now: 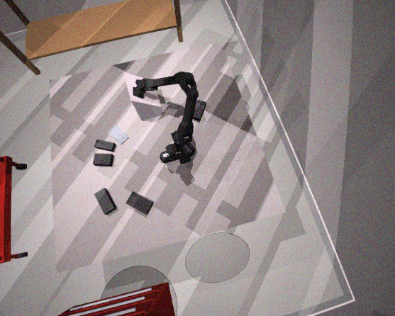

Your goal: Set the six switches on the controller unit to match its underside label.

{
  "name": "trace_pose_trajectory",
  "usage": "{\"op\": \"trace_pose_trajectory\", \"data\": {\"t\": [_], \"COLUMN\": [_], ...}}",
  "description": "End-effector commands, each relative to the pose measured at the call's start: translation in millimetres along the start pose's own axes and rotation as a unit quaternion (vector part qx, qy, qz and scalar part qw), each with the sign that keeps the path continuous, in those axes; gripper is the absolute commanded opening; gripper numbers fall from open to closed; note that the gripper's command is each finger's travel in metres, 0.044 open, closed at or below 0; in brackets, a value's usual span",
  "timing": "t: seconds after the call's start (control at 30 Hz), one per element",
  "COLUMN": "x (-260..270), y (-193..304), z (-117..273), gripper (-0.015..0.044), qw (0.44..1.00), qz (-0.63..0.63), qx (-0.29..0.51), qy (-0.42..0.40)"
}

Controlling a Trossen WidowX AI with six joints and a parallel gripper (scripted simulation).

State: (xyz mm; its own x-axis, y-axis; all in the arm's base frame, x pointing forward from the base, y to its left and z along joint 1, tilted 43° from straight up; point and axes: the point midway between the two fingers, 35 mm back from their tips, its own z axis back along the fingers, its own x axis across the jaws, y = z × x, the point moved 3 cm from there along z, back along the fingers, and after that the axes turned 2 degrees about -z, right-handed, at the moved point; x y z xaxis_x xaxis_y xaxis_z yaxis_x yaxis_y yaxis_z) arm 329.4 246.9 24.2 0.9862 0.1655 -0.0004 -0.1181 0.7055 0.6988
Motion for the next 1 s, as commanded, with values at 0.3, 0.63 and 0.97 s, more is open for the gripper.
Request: {"op": "trace_pose_trajectory", "data": {"t": [0.3, 0.63, 0.97], "x": [1.1, 1.1, 1.8], "y": [-60.2, -60.2, -60.2], "z": [40.9, 40.9, 41.1], "gripper": [0.044, 0.044, 0.0387], "qw": [1.0, 1.0, 1.0], "qz": [0.0, 0.0, -0.008], "qx": [-0.002, -0.002, -0.002], "qy": [0.0, 0.0, 0.002]}}
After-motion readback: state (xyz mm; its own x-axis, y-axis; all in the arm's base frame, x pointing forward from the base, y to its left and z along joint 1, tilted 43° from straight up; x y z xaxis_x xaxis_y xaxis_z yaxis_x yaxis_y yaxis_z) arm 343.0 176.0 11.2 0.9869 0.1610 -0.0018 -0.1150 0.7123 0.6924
